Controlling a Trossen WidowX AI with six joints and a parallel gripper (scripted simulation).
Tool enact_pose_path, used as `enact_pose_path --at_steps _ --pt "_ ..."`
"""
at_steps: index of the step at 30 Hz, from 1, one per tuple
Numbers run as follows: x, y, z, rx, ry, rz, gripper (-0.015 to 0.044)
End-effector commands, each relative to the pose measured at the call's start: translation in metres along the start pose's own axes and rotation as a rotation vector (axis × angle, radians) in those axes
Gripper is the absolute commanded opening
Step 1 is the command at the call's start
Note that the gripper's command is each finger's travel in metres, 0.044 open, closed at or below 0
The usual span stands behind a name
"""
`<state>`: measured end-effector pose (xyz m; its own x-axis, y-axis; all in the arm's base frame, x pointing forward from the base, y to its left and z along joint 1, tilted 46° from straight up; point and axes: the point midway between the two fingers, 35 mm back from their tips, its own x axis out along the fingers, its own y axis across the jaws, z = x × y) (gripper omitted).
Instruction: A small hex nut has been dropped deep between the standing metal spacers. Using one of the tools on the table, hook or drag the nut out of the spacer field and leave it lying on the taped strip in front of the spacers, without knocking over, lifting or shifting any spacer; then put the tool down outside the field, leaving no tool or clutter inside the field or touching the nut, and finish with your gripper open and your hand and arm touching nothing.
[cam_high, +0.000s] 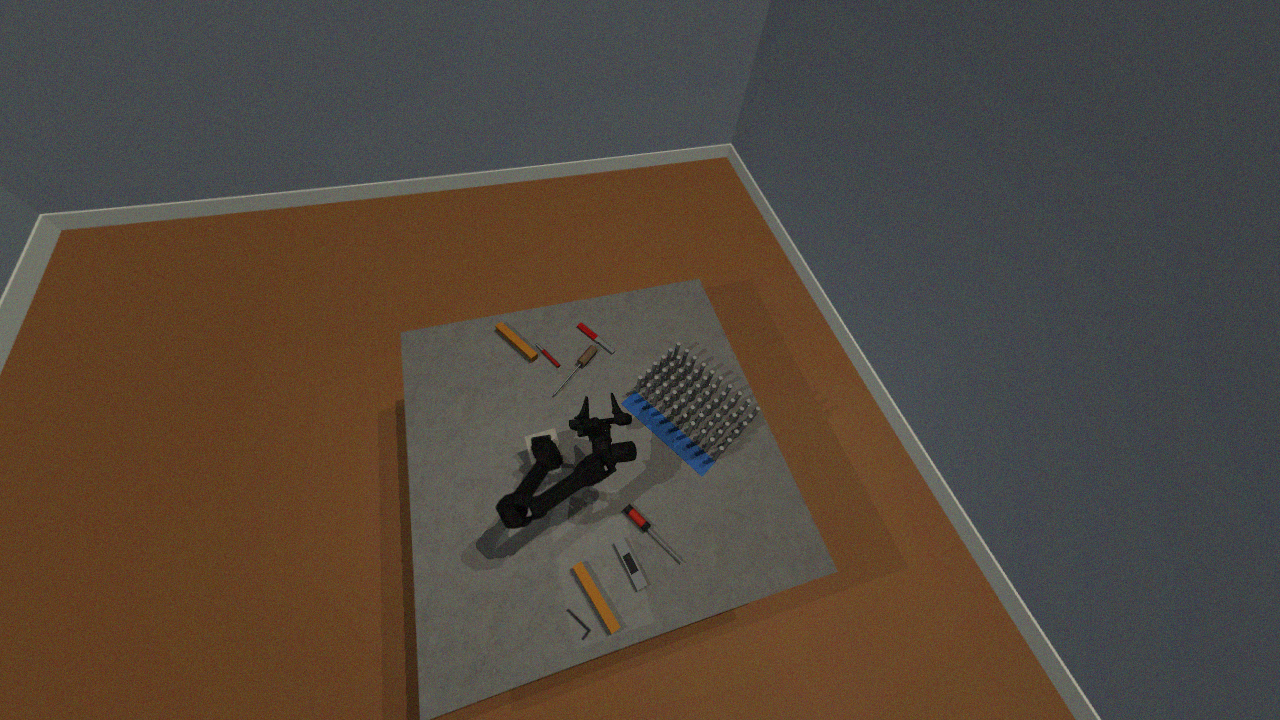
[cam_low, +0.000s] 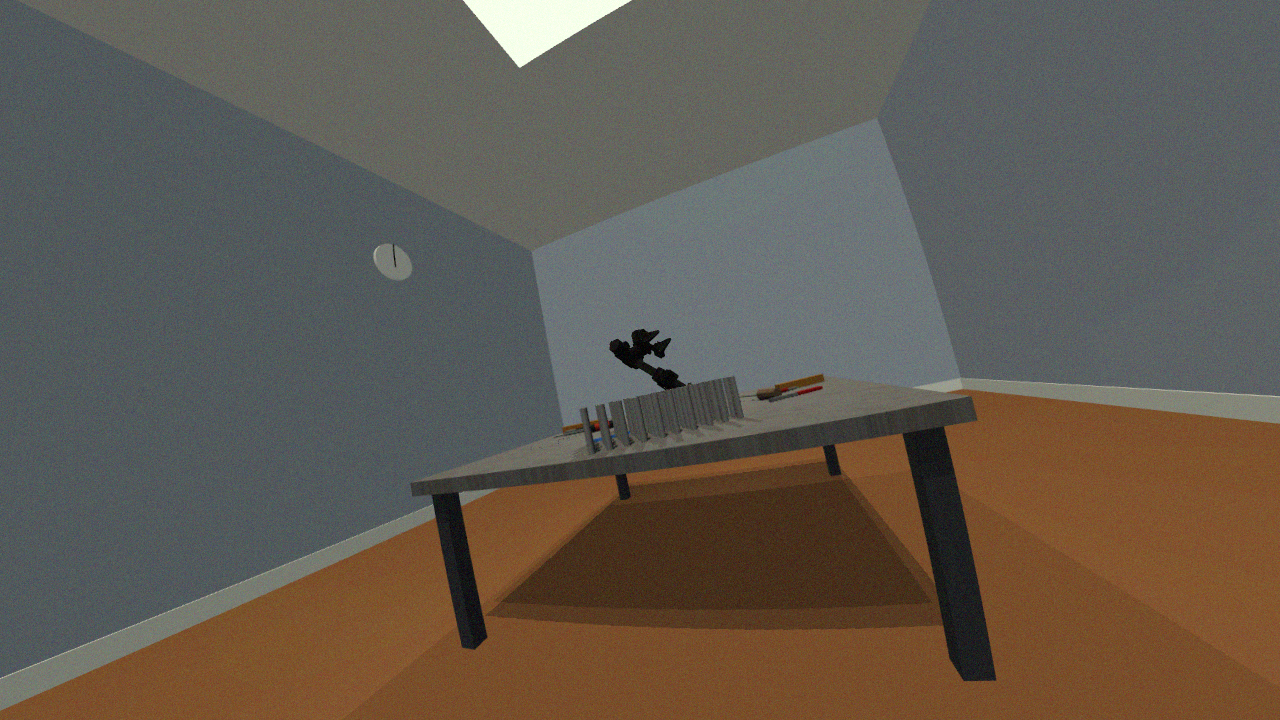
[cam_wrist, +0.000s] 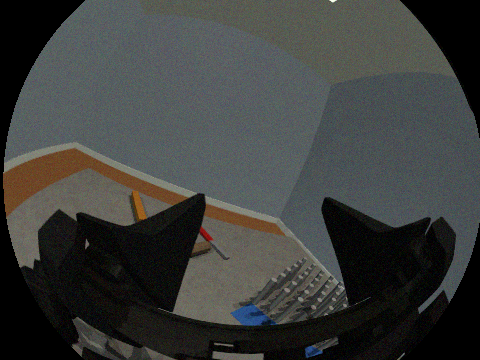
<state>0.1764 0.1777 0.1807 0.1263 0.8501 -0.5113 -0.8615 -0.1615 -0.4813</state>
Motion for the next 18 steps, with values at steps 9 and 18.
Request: enact_pose_path --at_steps 9,18 --pt "-0.003 -0.083 -0.094 0.319 0.347 -0.355 0.0440" --pt "-0.057 -0.160 -0.194 0.724 0.529 -1.010 0.0440"
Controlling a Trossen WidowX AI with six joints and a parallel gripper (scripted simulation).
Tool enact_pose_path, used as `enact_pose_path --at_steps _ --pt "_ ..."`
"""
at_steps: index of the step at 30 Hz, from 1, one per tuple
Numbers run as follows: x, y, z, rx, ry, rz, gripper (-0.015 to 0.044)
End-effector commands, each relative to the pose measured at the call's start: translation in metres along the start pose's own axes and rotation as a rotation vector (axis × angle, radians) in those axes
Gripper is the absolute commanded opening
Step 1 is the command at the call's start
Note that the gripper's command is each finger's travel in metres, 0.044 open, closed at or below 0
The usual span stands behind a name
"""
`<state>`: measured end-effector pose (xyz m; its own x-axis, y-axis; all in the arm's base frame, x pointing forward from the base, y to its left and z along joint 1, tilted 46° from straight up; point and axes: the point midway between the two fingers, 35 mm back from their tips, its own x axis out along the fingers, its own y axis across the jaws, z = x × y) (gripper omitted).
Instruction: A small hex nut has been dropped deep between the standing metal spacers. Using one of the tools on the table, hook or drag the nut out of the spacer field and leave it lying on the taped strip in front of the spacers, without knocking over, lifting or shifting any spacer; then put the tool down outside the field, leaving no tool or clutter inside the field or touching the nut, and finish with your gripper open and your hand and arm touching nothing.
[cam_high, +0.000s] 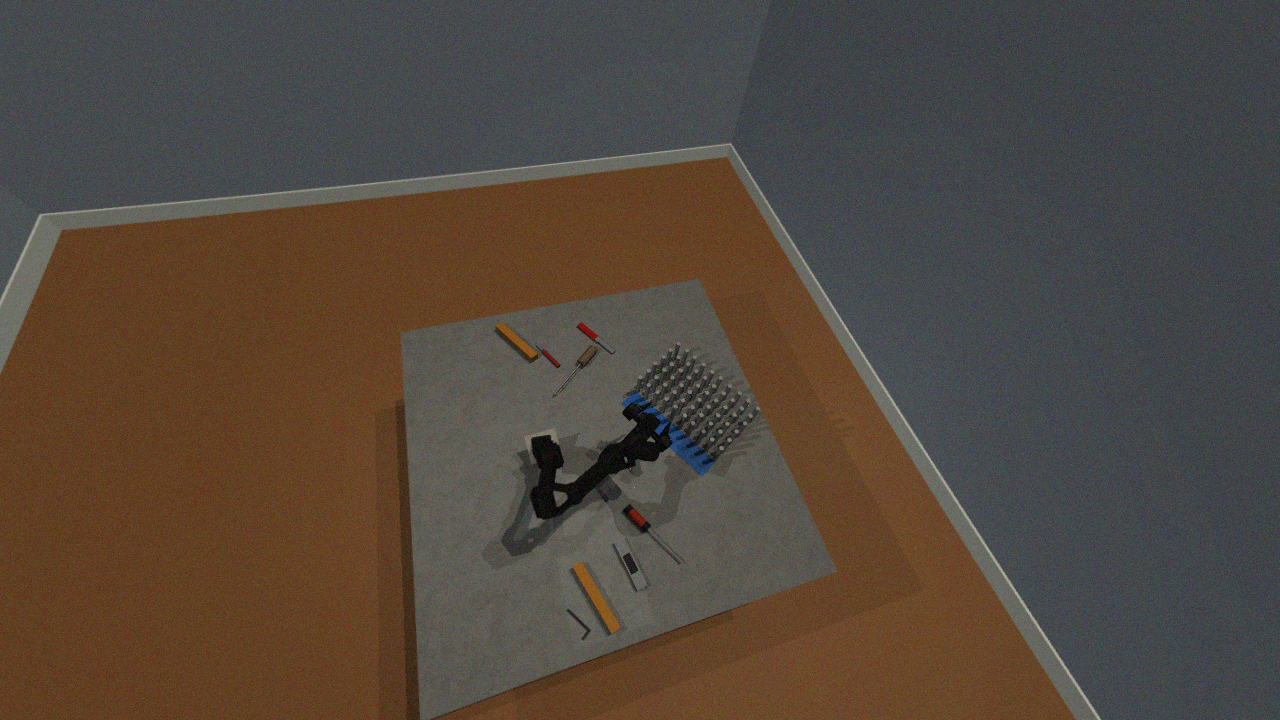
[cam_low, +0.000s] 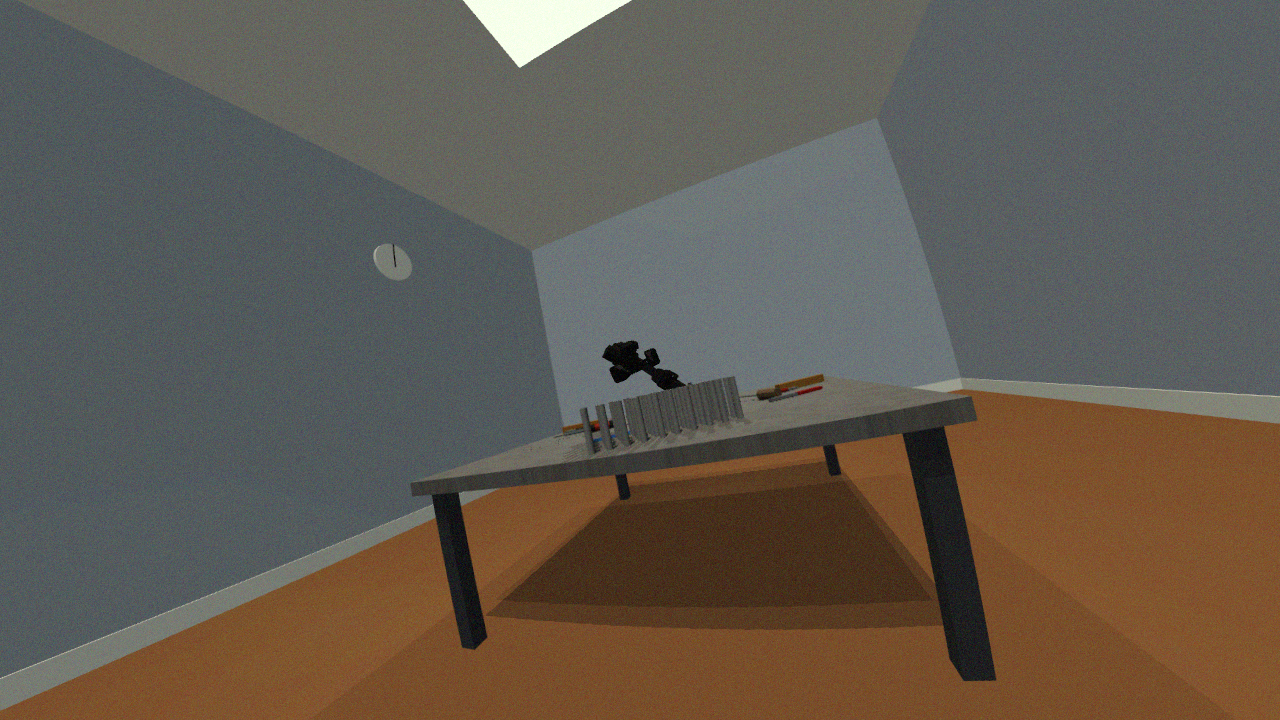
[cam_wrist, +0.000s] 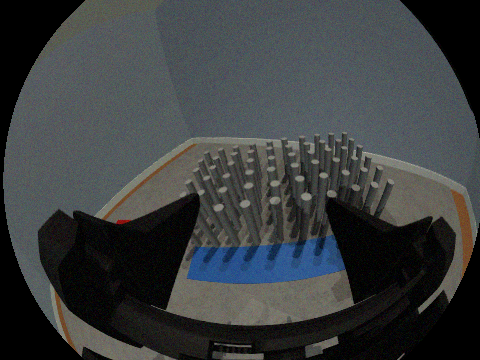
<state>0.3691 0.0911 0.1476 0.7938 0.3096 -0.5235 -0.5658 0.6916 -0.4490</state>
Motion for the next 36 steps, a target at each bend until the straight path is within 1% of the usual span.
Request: enact_pose_path --at_steps 1,3,4,36 --pt "0.019 -0.055 -0.018 0.254 0.031 -0.293 0.0440" --pt "0.021 -0.071 -0.025 0.332 0.027 -0.382 0.0440" --pt "0.021 -0.072 -0.026 0.341 0.026 -0.393 0.0440" --pt "0.021 -0.072 -0.026 0.341 0.026 -0.393 0.0440"
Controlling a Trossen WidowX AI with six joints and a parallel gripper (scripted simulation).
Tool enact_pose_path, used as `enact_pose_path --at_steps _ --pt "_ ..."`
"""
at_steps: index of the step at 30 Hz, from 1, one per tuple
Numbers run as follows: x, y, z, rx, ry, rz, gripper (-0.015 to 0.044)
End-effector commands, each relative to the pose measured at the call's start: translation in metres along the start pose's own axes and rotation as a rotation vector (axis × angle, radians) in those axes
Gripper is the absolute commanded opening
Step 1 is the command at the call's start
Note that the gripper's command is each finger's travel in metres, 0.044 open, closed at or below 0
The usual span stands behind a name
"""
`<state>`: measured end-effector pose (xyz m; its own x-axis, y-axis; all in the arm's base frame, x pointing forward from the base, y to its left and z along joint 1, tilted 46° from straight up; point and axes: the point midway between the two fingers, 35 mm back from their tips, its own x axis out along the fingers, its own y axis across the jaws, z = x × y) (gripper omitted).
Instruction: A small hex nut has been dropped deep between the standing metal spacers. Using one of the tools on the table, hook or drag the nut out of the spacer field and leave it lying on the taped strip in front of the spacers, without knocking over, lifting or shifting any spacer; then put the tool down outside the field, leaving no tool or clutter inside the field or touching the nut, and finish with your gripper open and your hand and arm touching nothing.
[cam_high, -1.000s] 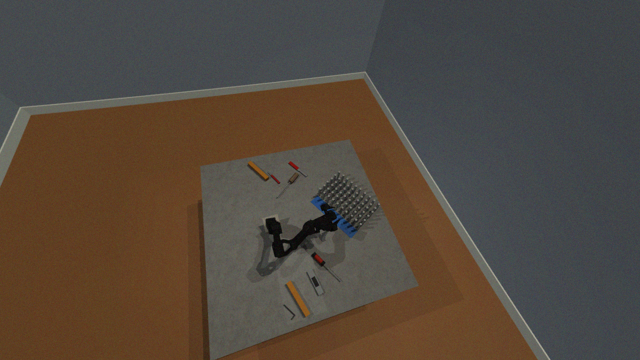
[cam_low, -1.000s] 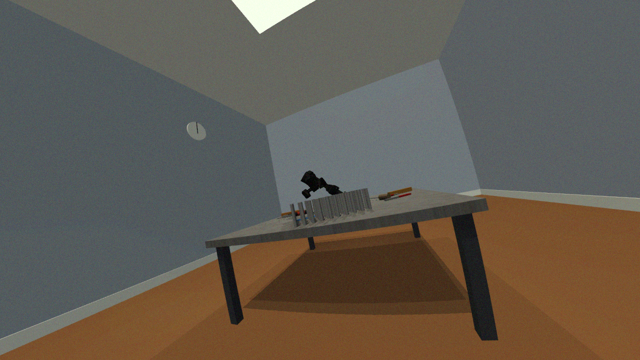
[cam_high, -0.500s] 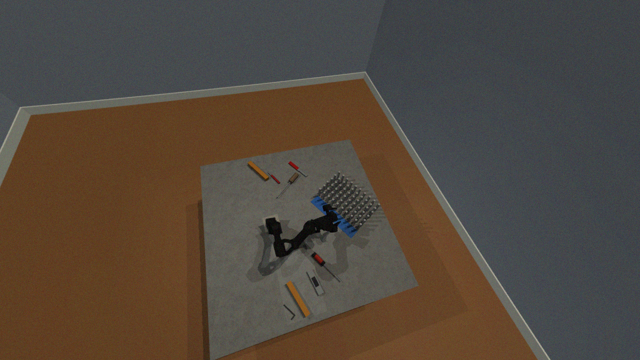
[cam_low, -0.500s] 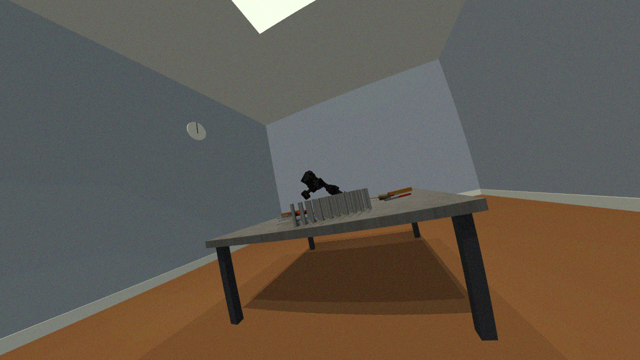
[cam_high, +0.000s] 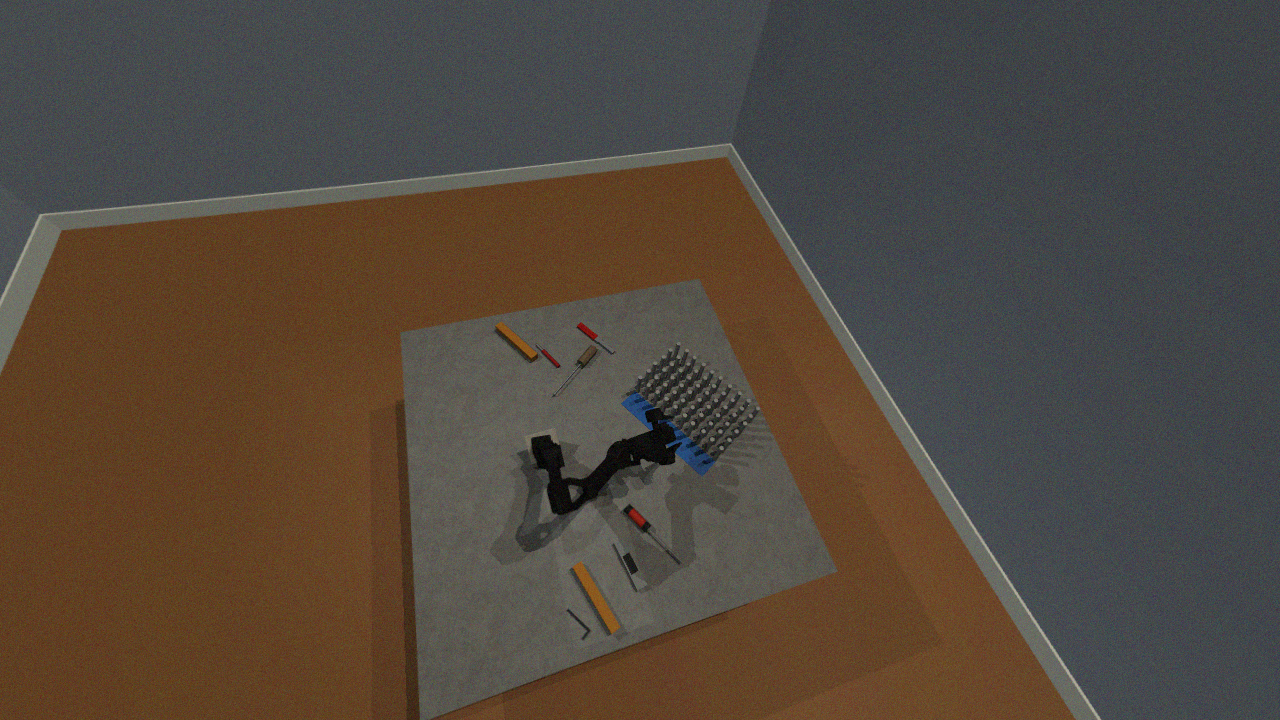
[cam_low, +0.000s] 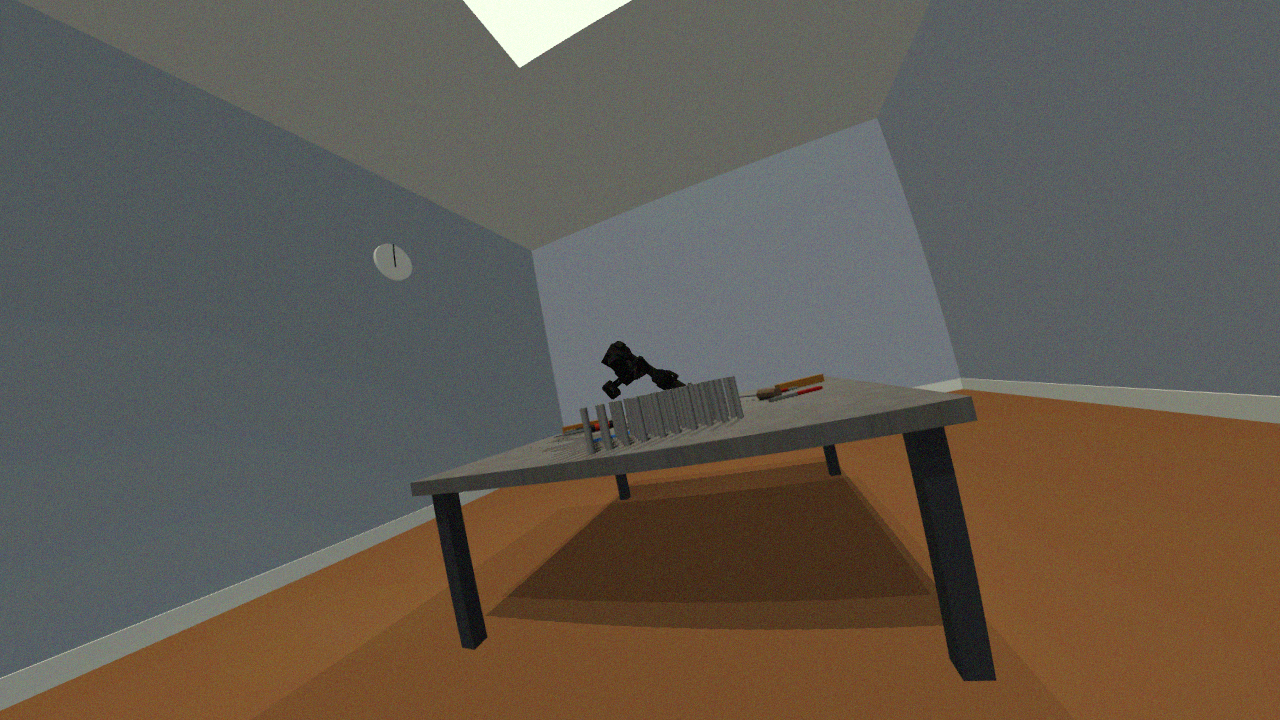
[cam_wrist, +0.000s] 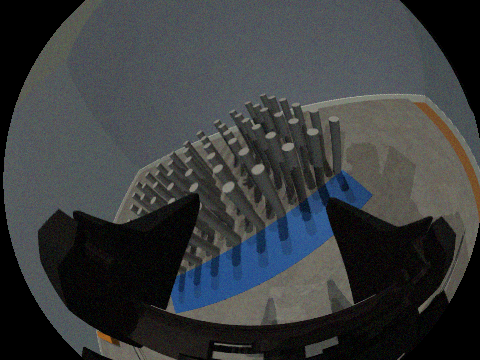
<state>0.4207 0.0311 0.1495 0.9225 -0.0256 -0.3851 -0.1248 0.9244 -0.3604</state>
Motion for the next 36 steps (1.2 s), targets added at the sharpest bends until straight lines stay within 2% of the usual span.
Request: enact_pose_path --at_steps 1,7,9,16,22,27,32,36 --pt "0.000 -0.001 0.000 0.008 -0.001 -0.005 0.0440" --pt "0.002 0.002 0.000 -0.007 0.004 0.002 0.0440" --pt "0.013 0.022 0.000 -0.128 0.041 0.058 0.0440" --pt "0.052 0.137 -0.018 -0.796 0.168 0.394 0.0440" --pt "0.065 0.214 -0.045 -1.171 0.171 0.640 0.0440" --pt "0.063 0.264 -0.078 -1.525 0.159 0.861 0.0440" --pt "0.044 0.325 -0.135 -2.030 0.061 1.239 0.0440" --pt "0.026 0.354 -0.171 -2.299 -0.053 1.498 0.0440"
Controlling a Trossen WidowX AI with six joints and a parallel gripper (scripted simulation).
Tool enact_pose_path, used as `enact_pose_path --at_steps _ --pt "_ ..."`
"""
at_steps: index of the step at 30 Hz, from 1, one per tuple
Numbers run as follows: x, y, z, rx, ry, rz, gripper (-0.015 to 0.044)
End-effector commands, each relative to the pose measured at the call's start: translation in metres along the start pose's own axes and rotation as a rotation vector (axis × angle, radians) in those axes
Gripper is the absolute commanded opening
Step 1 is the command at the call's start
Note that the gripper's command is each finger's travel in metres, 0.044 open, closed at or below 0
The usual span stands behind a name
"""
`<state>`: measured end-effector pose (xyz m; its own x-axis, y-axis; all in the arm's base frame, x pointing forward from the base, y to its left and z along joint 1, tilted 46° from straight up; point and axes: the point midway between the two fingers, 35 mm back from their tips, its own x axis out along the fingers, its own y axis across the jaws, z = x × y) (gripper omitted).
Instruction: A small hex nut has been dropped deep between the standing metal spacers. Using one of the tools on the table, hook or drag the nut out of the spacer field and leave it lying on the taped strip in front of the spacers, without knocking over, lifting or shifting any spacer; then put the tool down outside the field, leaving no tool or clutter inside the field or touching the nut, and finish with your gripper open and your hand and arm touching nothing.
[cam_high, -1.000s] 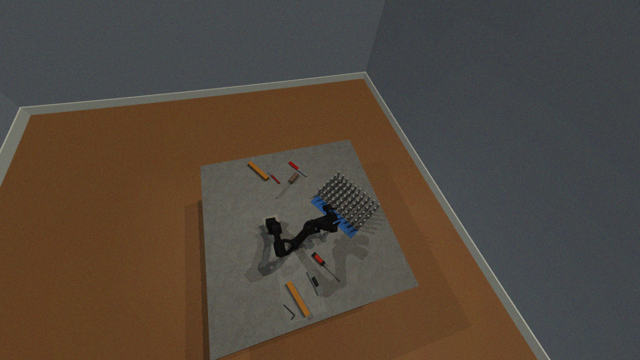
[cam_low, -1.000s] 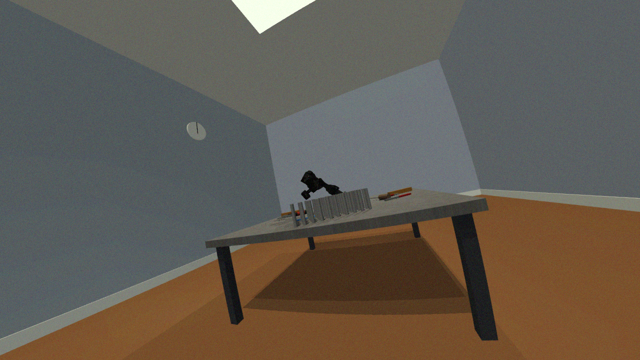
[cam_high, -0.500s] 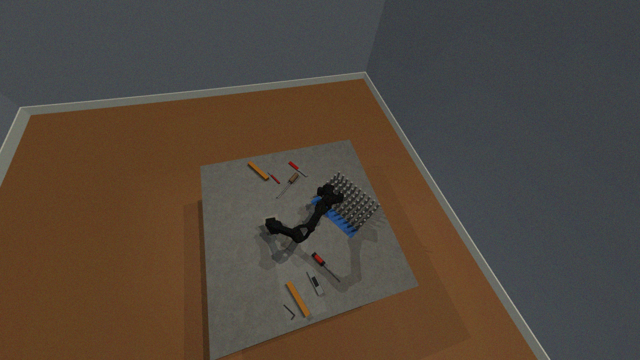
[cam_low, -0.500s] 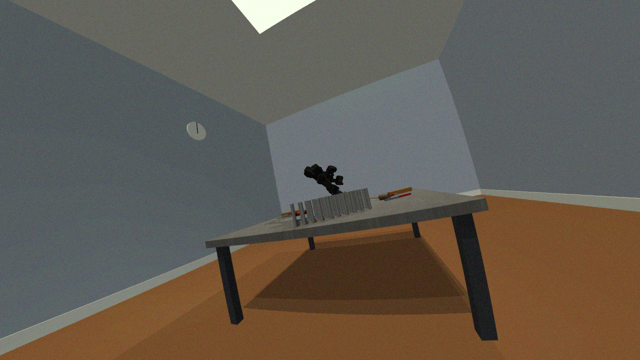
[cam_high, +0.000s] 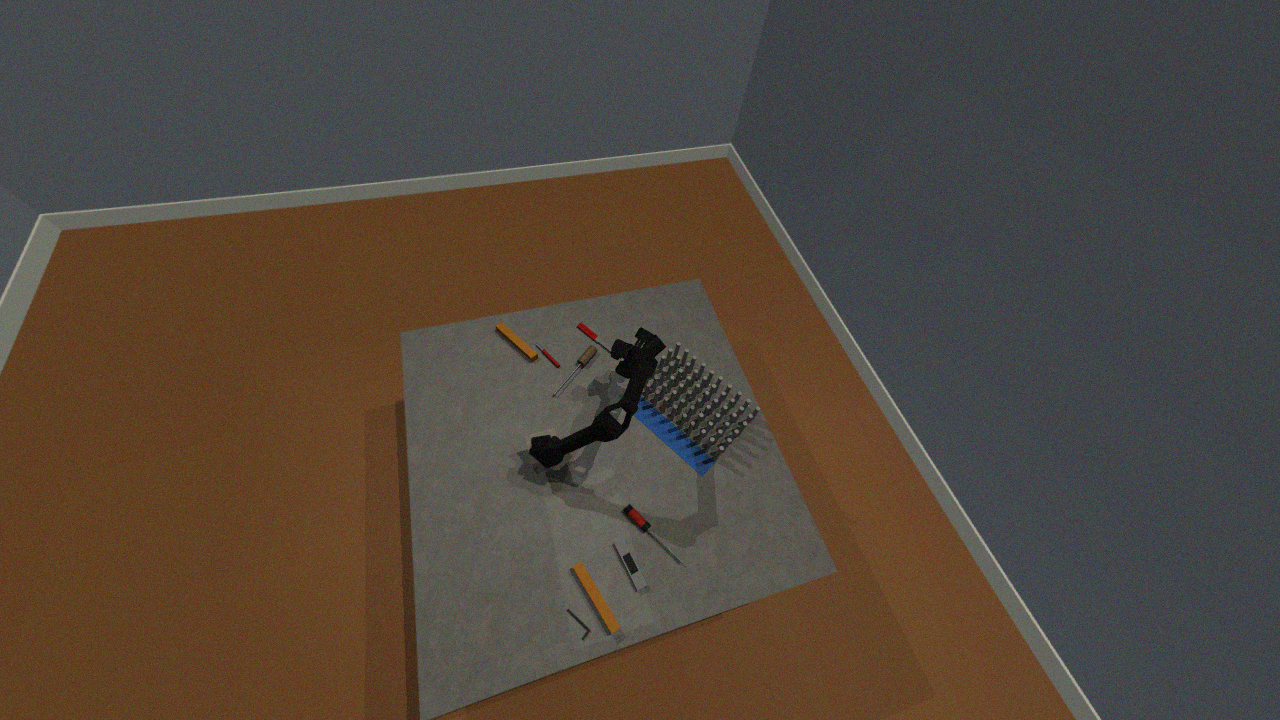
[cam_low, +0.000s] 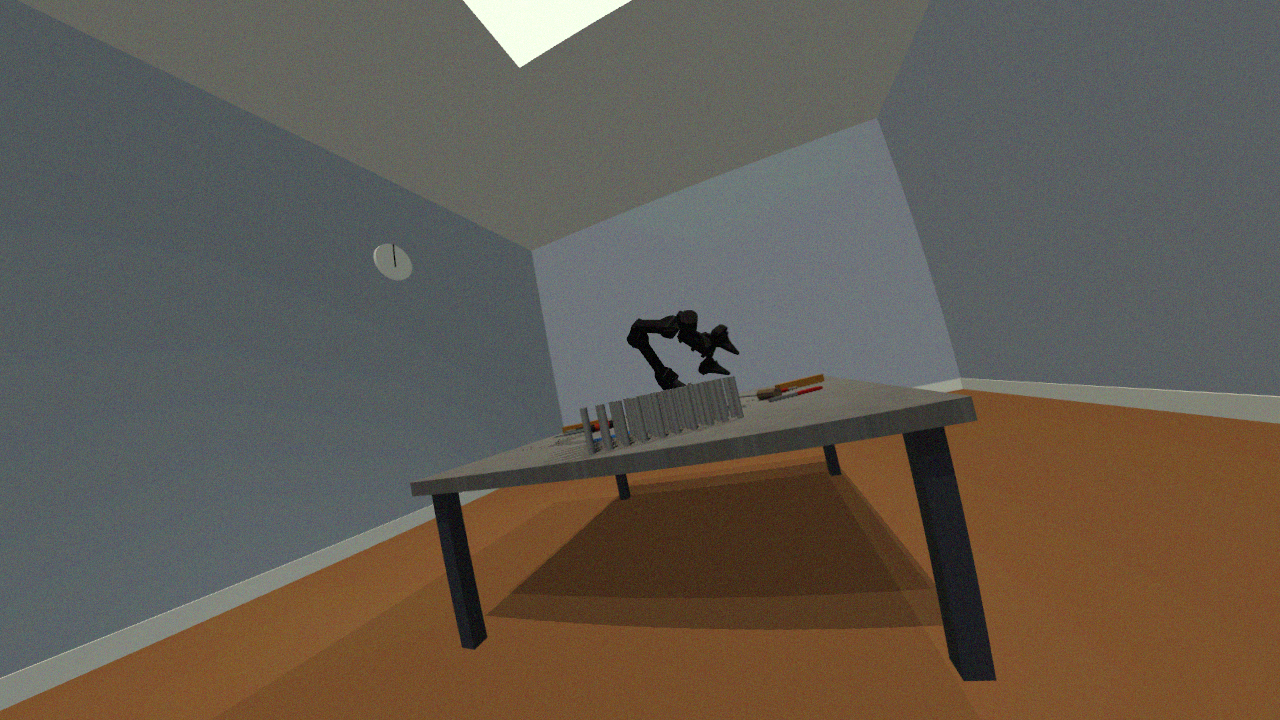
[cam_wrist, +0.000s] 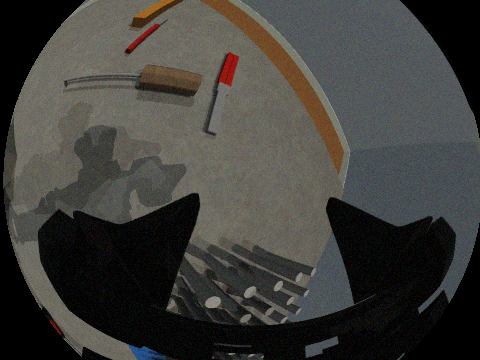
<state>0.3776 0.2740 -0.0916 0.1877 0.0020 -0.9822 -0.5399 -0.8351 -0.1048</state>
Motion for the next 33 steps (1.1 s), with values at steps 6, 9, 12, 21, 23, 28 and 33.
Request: enact_pose_path --at_steps 6,9,12,21,23,28,33 --pt "0.067 0.038 0.105 -0.931 -0.257 0.357 0.0440" --pt "0.079 0.057 0.131 -1.180 -0.368 0.444 0.0440" --pt "0.083 0.064 0.140 -1.272 -0.414 0.475 0.0440" --pt "0.083 0.065 0.140 -1.272 -0.414 0.475 0.0440" --pt "0.082 0.068 0.143 -1.272 -0.414 0.475 0.0440" --pt "0.082 0.068 0.143 -1.272 -0.414 0.475 0.0440" --pt "0.082 0.068 0.143 -1.272 -0.414 0.475 0.0440"
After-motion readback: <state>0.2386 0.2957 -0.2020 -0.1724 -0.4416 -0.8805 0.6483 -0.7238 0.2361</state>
